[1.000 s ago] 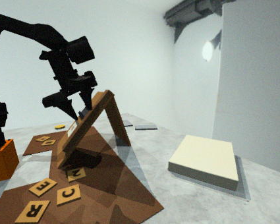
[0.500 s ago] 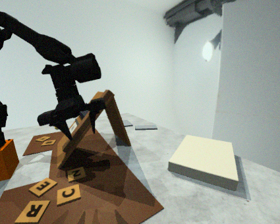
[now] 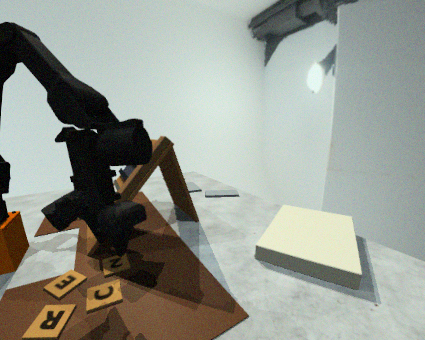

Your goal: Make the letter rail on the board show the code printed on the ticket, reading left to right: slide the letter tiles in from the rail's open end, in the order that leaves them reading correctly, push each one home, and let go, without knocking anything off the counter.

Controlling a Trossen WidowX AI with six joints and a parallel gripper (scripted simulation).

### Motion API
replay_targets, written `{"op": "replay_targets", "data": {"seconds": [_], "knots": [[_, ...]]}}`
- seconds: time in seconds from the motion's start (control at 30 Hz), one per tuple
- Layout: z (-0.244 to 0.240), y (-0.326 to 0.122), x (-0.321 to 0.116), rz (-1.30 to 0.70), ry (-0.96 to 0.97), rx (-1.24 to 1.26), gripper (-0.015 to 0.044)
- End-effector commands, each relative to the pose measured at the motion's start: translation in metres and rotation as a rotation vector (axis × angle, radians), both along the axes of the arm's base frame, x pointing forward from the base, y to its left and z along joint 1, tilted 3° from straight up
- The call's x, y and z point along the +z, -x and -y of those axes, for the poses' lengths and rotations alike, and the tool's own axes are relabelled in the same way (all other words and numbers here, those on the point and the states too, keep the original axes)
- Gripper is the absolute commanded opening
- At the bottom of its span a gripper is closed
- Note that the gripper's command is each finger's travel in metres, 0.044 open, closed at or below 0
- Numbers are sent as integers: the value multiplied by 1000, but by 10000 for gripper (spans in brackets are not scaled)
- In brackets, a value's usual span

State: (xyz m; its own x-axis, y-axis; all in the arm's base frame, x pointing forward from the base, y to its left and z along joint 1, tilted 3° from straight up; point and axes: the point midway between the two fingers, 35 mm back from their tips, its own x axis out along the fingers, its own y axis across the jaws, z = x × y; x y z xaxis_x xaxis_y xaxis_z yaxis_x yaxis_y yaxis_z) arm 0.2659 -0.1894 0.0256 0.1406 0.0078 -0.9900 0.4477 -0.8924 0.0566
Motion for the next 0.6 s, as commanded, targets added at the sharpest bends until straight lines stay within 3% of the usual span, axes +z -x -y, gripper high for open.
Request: {"op": "replay_targets", "data": {"seconds": [0.0, 0.57], "knots": [[16, 25, -31, -74, -52, -443, 340], [18, 24, -33, -74, -52, -443, 340]]}}
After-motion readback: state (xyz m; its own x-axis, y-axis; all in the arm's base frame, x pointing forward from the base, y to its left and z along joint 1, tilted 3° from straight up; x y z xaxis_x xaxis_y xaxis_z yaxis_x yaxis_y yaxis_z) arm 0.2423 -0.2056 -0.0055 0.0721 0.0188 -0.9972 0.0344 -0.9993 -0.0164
